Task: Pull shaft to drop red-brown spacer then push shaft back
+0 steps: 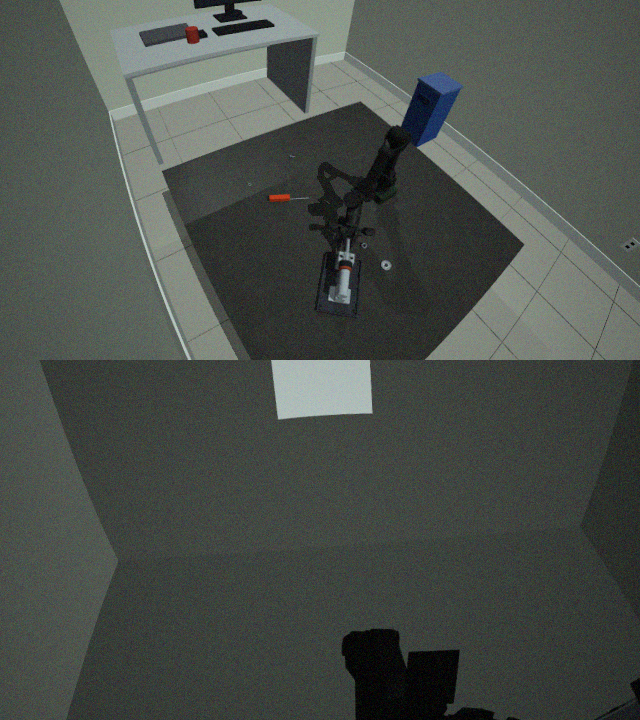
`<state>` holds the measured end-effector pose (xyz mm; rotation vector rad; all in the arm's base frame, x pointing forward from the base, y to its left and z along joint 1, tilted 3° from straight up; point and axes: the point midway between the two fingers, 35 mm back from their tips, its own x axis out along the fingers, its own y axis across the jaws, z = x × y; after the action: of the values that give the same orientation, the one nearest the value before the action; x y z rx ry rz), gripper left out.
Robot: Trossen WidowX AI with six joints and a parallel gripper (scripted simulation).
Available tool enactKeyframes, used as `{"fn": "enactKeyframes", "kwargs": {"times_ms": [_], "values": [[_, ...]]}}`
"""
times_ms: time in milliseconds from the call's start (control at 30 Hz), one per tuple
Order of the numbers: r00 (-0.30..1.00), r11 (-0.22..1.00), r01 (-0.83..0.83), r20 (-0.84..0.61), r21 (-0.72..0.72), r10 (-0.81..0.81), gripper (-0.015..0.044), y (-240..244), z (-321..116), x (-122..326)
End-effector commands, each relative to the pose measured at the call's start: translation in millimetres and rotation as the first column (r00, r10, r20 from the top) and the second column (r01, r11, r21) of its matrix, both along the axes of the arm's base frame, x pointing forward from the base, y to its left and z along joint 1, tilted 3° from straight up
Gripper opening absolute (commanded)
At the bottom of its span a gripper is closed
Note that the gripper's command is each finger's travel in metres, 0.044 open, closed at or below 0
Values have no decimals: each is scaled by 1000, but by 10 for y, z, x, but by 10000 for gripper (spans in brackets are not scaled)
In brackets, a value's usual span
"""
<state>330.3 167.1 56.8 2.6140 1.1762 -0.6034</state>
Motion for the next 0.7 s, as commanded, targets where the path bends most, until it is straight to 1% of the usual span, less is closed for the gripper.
{"fn": "enactKeyframes", "kwargs": {"times_ms": [0, 667], "values": [[1000, 1000, -3, 2, -1, 3, 0, -4, 1, -7], [1000, 1000, -3, 2, -1, 3, 0, -17, -1, -19]]}}
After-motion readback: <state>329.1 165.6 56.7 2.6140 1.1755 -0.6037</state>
